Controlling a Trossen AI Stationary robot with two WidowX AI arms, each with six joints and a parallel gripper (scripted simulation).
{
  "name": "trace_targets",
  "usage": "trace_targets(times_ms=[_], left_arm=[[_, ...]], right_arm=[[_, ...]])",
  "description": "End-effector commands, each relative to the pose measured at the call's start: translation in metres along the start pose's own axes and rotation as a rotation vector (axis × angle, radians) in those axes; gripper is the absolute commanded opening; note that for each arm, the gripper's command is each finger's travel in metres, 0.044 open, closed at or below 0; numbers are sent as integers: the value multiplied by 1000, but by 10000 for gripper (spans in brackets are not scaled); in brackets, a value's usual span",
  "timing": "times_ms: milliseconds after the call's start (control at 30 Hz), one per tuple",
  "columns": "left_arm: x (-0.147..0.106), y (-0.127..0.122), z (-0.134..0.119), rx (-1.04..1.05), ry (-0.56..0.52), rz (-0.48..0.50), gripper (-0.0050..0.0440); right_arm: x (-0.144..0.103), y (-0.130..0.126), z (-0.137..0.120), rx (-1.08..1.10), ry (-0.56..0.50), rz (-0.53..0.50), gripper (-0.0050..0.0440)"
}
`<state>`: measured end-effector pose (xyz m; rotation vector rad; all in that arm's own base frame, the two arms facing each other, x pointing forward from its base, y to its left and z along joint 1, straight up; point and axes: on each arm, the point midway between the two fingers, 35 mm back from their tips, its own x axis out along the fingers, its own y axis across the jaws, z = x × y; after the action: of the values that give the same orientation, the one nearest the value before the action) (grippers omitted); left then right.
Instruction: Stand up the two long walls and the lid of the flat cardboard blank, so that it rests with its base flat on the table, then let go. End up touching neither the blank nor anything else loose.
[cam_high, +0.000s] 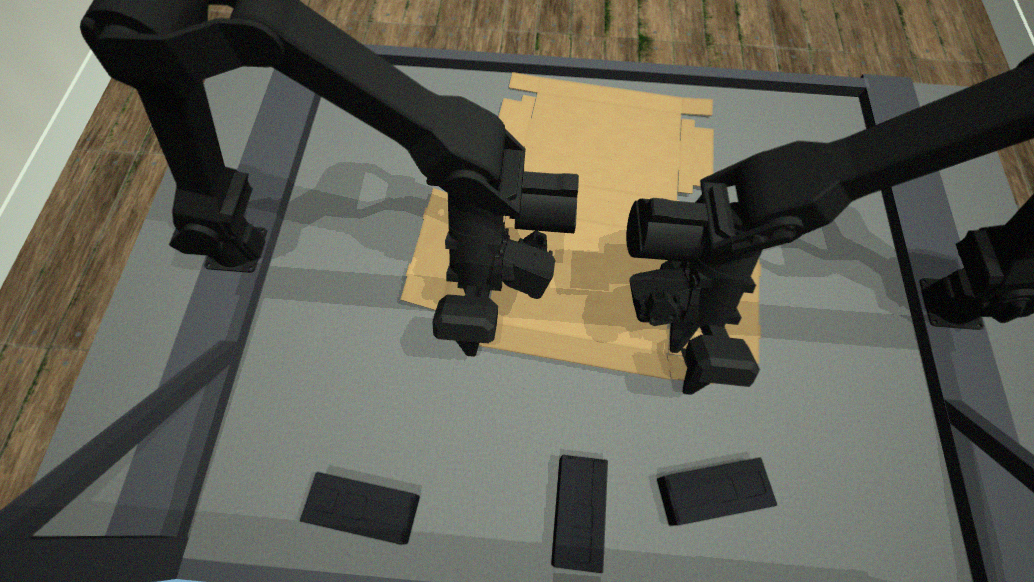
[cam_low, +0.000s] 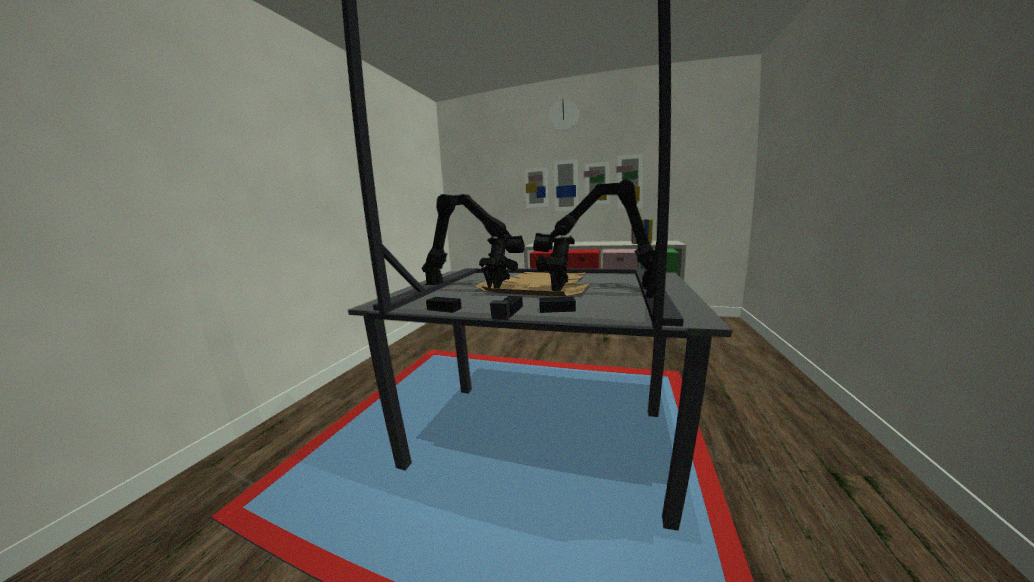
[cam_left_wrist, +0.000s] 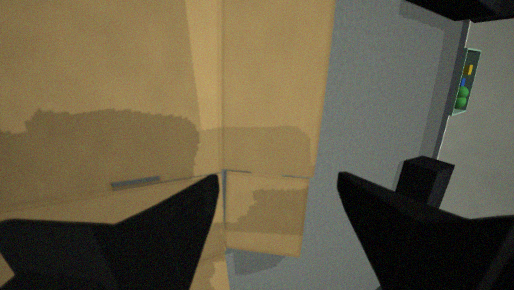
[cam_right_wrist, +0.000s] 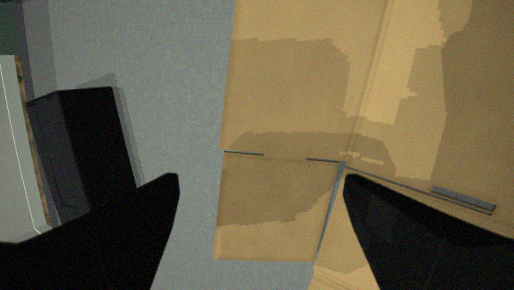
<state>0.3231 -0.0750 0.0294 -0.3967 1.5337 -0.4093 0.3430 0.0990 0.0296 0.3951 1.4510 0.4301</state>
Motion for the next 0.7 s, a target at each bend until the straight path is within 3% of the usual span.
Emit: trace_targets(times_ms=[0,667], left_arm=[[14,16,3,-4,17,45,371],[8,12,3,-5,17,44,371]], right_arm=[[12,-20,1,13,10,-64,370],[6,-17,2,12,9,-64,370]])
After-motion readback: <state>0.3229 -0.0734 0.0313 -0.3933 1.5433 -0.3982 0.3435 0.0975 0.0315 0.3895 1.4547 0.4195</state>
